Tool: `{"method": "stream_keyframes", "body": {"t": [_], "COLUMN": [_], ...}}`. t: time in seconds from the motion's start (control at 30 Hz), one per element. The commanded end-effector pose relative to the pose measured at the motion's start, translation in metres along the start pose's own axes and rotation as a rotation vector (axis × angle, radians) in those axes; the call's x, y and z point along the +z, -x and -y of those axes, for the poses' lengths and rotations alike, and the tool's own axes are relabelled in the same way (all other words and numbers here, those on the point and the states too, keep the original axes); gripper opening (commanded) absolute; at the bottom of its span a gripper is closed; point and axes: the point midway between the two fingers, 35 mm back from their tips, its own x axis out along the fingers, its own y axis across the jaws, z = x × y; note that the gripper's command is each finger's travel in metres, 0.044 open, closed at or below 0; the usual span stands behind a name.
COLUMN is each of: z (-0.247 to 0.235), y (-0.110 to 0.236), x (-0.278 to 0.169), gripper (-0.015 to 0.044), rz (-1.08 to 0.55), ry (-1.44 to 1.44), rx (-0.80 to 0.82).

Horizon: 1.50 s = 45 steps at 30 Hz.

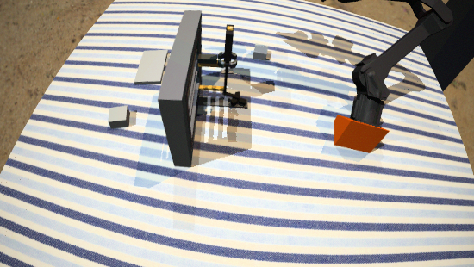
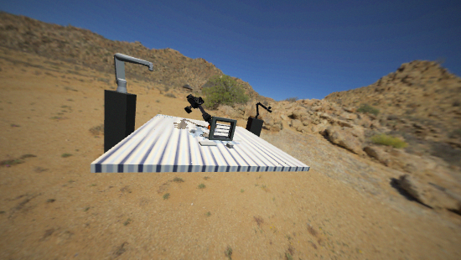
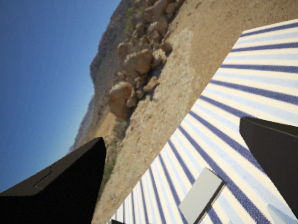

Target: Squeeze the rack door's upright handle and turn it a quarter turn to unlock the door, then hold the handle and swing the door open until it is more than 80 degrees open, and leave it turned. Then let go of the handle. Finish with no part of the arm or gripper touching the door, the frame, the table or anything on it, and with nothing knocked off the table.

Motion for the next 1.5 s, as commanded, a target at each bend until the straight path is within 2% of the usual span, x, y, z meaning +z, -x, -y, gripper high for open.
{"method": "stream_keyframes", "body": {"t": [0.0, 0.13, 0.37, 0.57, 0.83, 1.47], "z": [0.000, -0.004, -0.022, -0.031, -0.050, -0.092], "y": [0.000, -0.007, -0.024, -0.029, -0.037, -0.025], "x": [0.000, -0.008, -0.036, -0.050, -0.079, -0.135], "gripper": [0.0374, 0.0281, 0.0281, 0.0281, 0.0281, 0.0281], "rz": [-0.002, -0.060, -0.244, -0.326, -0.533, -0.978], "ry": [-0.001, -0.012, -0.026, -0.026, -0.011, 0.186], "rx": [0.000, -0.002, -0.002, -0.003, -0.033, -0.157]}}
